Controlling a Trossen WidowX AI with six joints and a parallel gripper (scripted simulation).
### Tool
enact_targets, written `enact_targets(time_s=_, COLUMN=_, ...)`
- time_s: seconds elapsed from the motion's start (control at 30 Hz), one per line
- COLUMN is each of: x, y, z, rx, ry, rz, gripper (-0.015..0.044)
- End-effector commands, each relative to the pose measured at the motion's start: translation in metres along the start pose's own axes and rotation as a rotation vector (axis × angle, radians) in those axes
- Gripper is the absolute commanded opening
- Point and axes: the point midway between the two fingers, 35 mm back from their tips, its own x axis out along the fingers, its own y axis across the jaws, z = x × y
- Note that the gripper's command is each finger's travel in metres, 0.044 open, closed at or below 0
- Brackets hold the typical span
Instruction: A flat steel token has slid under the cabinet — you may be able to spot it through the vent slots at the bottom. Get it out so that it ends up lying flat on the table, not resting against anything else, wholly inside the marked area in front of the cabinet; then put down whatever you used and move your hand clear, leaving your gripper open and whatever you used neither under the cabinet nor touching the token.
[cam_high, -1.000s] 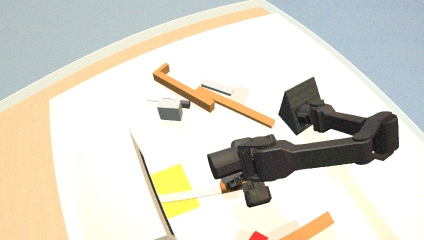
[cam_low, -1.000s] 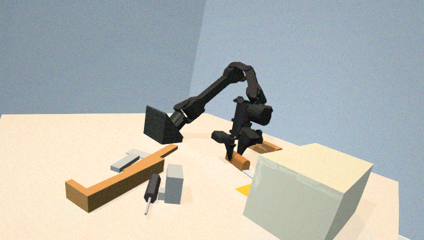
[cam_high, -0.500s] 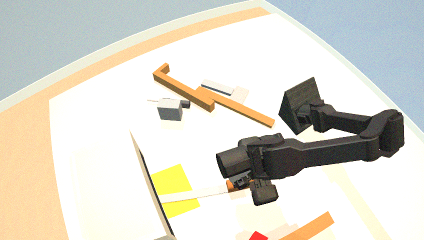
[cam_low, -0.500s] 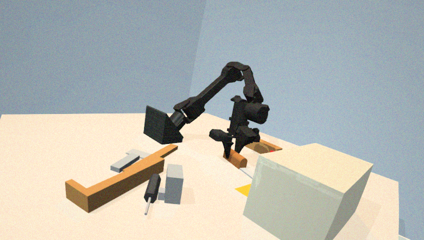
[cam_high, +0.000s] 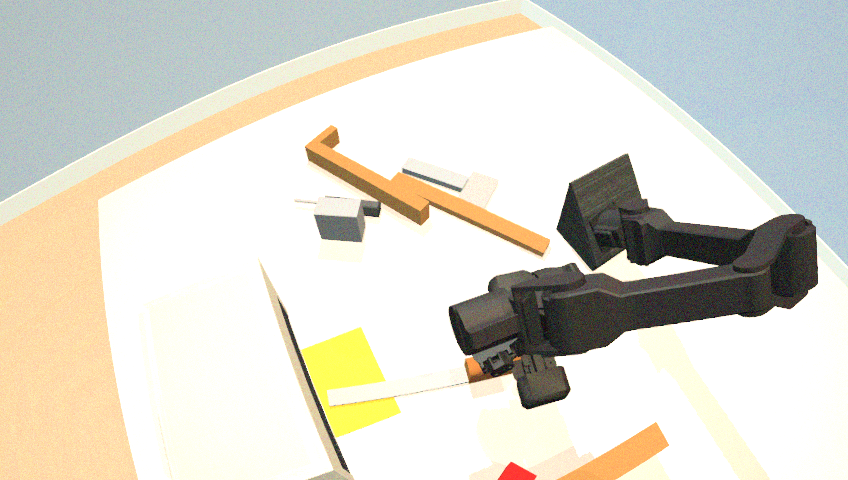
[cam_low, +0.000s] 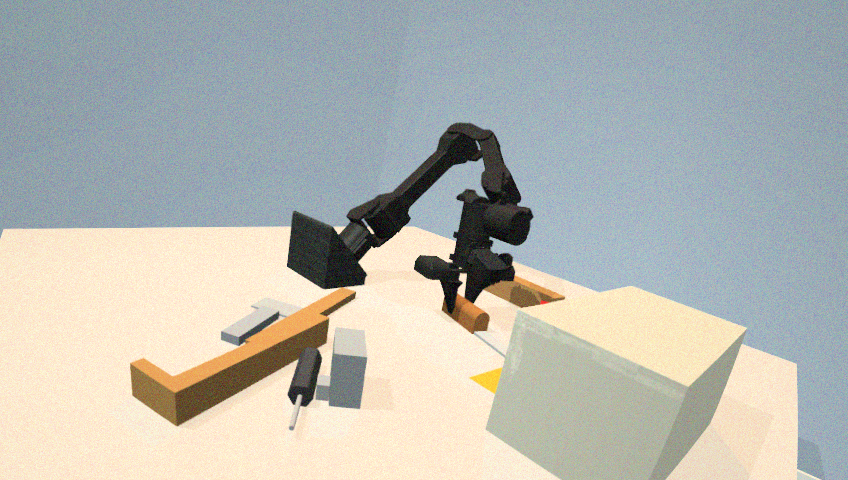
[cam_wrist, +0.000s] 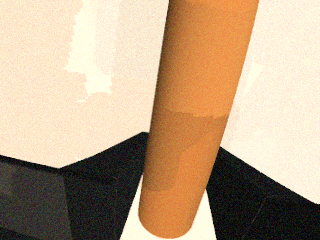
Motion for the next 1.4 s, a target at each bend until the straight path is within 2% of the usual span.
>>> enact_targets(time_s=0.0, x=0.0008, y=-0.0002, z=-0.0051, rx=0.005, ry=0.004, rz=0.002, gripper=0.0000)
enact_targets(time_s=1.37, x=-0.0020, y=0.0004, z=-0.0054, rx=-0.270, ry=0.003, rz=0.001, gripper=0.0000)
